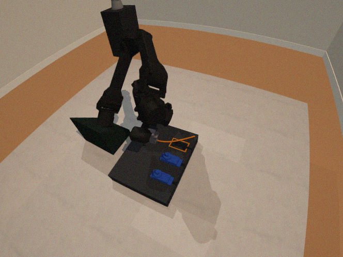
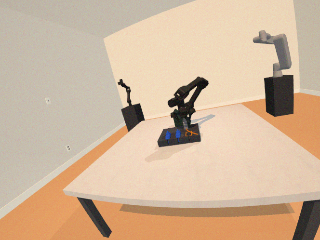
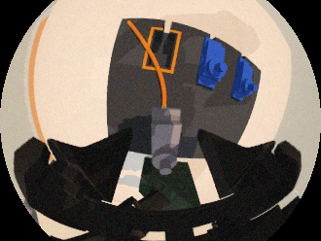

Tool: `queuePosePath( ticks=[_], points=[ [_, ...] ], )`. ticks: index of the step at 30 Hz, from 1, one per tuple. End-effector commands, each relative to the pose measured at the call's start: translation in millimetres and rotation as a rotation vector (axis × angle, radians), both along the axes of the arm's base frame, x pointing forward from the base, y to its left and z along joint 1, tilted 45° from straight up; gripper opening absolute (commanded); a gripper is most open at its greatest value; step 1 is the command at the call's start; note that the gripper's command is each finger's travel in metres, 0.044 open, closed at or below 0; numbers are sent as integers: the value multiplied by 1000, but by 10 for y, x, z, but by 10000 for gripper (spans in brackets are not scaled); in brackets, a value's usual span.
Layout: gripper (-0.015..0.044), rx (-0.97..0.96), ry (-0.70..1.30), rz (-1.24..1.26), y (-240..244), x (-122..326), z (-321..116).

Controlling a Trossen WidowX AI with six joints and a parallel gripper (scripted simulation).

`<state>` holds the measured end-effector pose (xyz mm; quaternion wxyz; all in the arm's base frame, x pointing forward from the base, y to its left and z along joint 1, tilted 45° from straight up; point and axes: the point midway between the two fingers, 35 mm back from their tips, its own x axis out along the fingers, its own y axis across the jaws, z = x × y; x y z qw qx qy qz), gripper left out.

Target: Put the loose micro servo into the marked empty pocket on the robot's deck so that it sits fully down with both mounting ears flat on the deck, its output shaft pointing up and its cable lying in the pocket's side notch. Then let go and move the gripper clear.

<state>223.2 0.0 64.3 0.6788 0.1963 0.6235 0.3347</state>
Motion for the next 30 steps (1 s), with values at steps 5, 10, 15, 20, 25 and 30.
queuePosePath(
  ticks=[5,10,15,20,25,30],
  points=[
    [177,3,-1,-4,12,3,-1],
    [105,3,-1,-4,12,3,-1],
    [52,3,-1,-4,6,3,4],
    [0,2,-1,-5,-101,4,111],
    [0,3,-1,-4,-181,-1,228],
    [0,3,-1,-4,-175,18,236]
  ],
)
